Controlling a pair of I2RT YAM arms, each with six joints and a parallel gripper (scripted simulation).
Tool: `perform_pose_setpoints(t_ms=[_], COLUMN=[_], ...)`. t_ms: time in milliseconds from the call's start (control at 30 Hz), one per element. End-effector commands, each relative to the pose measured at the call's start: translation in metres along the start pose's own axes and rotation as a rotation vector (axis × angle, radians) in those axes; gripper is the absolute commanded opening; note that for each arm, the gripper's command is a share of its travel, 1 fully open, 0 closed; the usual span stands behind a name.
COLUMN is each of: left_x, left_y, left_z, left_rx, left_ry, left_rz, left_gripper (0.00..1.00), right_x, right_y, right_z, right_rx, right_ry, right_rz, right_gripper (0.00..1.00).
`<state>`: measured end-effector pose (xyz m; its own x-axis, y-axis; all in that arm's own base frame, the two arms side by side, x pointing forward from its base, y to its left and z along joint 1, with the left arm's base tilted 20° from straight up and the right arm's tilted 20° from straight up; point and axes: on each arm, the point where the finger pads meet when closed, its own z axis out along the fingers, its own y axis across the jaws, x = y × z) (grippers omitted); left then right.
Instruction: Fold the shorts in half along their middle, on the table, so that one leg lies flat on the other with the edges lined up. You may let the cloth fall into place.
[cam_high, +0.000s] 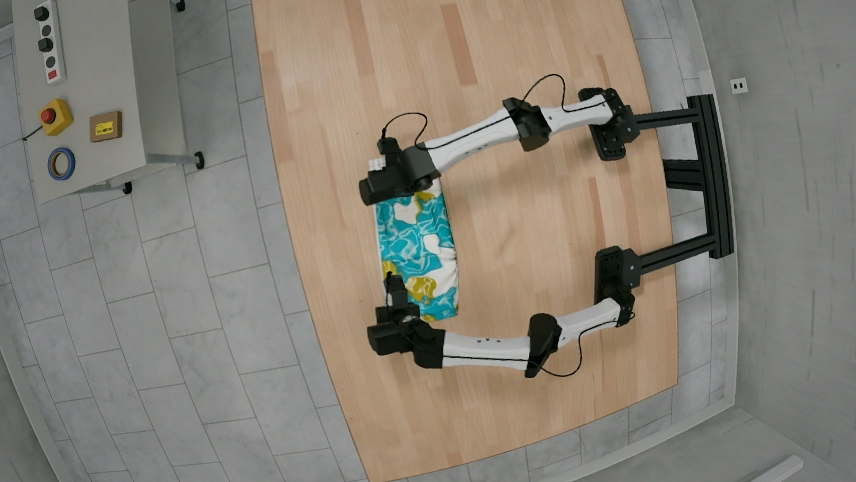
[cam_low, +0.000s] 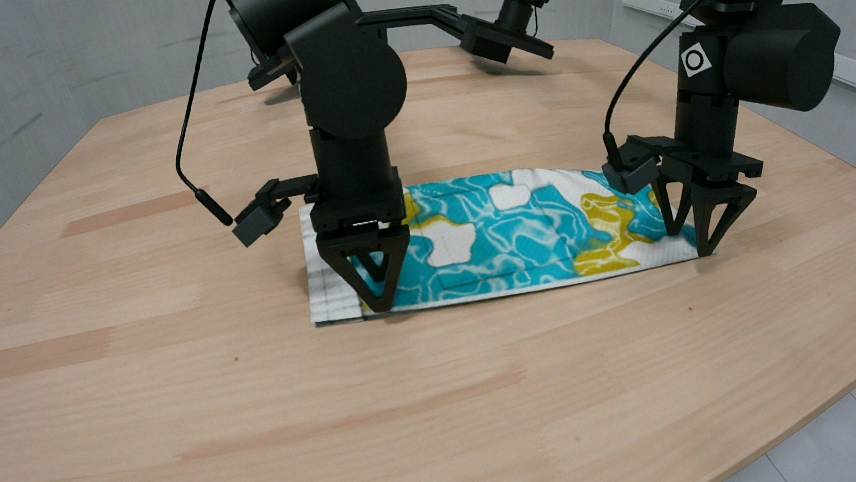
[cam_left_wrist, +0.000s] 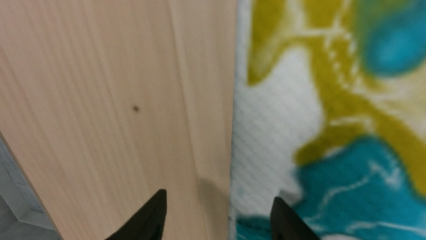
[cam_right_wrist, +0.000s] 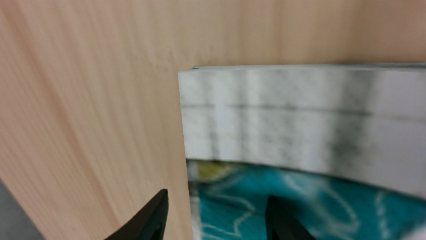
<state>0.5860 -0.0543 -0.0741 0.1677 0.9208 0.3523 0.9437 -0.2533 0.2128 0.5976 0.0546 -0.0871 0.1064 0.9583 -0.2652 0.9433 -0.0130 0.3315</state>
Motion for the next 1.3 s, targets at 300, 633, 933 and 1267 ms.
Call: perform_pose_setpoints(t_ms=[300,633,933,1267], left_x=[0.003,0.000,-0.001,-0.002], left_y=[0.010,0.010,0.000,-0.012], left_z=[-0.009,-0.046,-0.068,-0.090], left_rx=[-0.027,-0.067,-0.072,-0.075], left_ry=[-0.009,0.004,0.004,0.003], left_rz=[-0.010,-0.010,-0.012,-0.012], left_gripper=[0.54,0.54,0.54,0.54], right_x=[-0.001,0.004,0.004,0.004], right_y=[-0.002,0.002,-0.003,-0.013], right_z=[0.002,-0.038,-0.058,-0.082], right_rx=[0.016,-0.029,-0.046,-0.056], right_ry=[0.002,0.004,0.009,0.012], right_rz=[-0.009,0.000,0.005,0.009], right_gripper=[0.54,0.54,0.54,0.54])
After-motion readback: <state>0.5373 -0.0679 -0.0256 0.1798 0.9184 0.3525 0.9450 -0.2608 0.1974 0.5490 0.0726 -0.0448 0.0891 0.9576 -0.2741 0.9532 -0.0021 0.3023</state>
